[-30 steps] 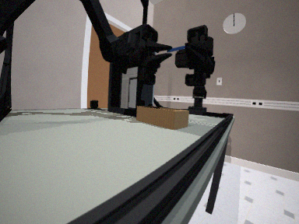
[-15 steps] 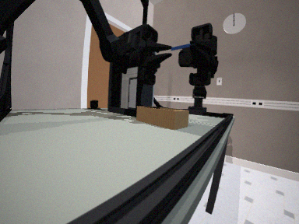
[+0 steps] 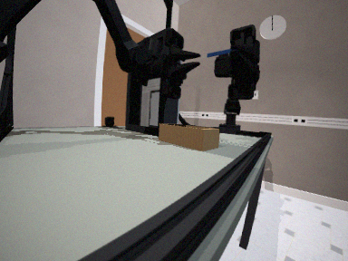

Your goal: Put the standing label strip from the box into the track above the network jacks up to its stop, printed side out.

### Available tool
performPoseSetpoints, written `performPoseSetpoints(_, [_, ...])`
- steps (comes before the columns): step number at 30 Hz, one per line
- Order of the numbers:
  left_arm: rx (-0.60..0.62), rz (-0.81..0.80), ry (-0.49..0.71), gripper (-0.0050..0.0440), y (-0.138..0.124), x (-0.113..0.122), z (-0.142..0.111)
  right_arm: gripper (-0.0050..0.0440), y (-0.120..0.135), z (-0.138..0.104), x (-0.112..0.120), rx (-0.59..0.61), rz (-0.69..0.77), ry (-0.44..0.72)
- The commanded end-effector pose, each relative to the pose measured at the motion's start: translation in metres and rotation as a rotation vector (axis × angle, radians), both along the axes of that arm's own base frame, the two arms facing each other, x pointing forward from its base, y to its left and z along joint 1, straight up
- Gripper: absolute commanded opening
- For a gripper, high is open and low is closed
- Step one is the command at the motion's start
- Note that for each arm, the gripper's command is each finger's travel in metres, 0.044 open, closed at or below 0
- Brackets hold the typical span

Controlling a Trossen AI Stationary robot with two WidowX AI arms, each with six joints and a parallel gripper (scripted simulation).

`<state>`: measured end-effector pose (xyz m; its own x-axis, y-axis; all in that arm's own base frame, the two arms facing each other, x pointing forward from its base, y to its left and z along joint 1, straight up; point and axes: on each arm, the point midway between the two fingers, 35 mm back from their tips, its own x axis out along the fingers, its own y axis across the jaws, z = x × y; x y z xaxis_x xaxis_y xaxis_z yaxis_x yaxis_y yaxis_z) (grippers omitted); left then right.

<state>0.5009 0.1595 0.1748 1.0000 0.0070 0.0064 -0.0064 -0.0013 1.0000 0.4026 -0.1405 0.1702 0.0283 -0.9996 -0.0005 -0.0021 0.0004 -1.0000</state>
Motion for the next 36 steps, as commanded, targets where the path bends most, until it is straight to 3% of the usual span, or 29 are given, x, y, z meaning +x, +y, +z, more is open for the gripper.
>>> performPoseSetpoints(1, [0.013, -0.003, -0.024, -0.0050, 0.002, 0.000, 0.013, 0.0085, 0.007, 0.009, 0.001, 0.001, 0.015, -0.028])
performPoseSetpoints(11, [0.013, -0.003, -0.024, -0.0050, 0.002, 0.000, 0.013, 0.0085, 0.010, 0.009, 0.001, 0.001, 0.022, -0.028])
performPoseSetpoints(18, [0.013, -0.003, -0.024, -0.0050, 0.002, 0.000, 0.013, 0.0253, -0.009, 0.035, 0.010, 0.030, 0.132, -0.158])
performPoseSetpoints(20, [0.013, -0.003, -0.024, -0.0050, 0.002, 0.000, 0.013, 0.0253, -0.009, 0.035, 0.010, 0.030, 0.132, -0.158])
performPoseSetpoints(24, [0.013, -0.003, -0.024, -0.0050, 0.002, 0.000, 0.013, 0.0349, -0.030, 0.071, 0.016, 0.081, 0.279, -0.348])
performPoseSetpoints(28, [0.013, -0.003, -0.024, -0.0050, 0.002, 0.000, 0.013, 0.0440, -0.036, 0.077, 0.016, 0.106, 0.323, -0.372])
performPoseSetpoints(36, [0.013, -0.003, -0.024, -0.0050, 0.002, 0.000, 0.013, 0.0440, -0.069, 0.110, 0.003, 0.198, 0.469, -0.511])
